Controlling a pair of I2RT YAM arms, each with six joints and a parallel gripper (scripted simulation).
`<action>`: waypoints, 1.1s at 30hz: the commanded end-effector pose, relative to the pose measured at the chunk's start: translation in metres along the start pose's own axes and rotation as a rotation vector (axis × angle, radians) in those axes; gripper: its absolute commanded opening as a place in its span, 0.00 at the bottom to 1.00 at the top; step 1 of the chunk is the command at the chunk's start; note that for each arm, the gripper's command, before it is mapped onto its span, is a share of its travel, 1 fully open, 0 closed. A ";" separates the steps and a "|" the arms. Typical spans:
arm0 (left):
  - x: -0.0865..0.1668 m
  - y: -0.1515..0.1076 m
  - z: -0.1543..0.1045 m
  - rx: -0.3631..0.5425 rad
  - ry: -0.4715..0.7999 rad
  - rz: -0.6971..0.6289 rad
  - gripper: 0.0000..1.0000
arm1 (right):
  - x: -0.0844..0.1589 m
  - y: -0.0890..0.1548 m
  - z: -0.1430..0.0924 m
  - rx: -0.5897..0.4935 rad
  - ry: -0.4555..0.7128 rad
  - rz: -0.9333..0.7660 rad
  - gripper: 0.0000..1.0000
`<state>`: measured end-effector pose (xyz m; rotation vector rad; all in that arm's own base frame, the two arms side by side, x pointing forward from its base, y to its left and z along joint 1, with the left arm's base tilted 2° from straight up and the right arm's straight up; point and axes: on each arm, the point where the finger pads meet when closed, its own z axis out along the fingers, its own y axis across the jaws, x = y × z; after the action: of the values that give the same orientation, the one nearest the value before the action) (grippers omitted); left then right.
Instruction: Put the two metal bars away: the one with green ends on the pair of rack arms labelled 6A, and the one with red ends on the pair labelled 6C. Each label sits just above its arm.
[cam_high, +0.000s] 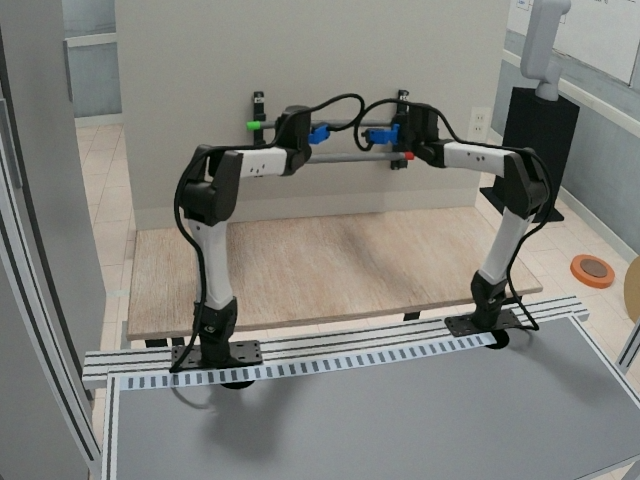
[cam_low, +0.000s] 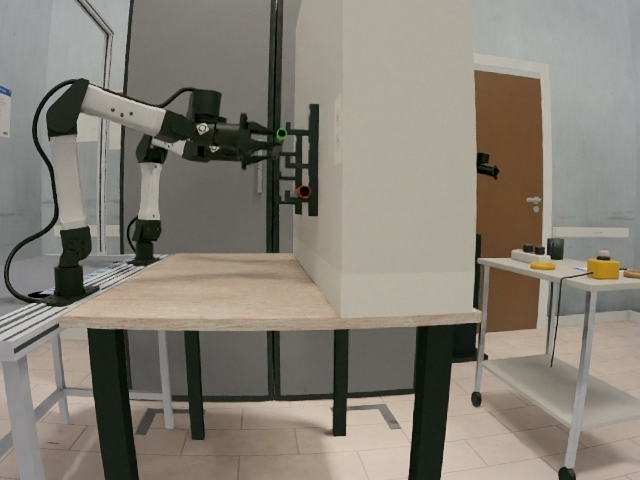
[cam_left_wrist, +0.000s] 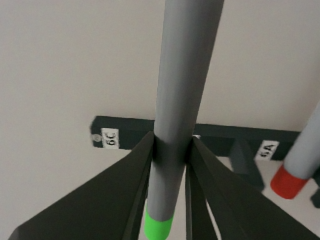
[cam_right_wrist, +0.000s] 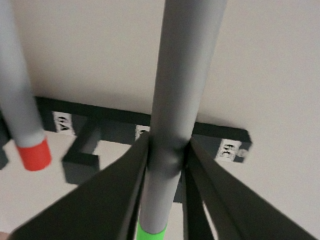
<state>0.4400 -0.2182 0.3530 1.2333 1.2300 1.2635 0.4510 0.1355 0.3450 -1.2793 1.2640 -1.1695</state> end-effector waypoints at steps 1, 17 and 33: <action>-0.003 0.006 -0.003 -0.039 -0.023 -0.025 0.00 | -0.003 -0.019 -0.009 0.082 -0.021 0.005 0.00; -0.004 -0.009 -0.003 -0.039 -0.023 -0.025 0.00 | -0.003 -0.006 -0.007 0.082 -0.021 0.005 0.00; -0.004 -0.015 -0.003 -0.039 -0.023 -0.025 0.00 | -0.003 -0.002 -0.007 0.082 -0.021 0.005 0.00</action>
<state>0.4384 -0.2161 0.3275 1.2351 1.2345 1.2527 0.4491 0.1370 0.3215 -1.2878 1.2589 -1.1605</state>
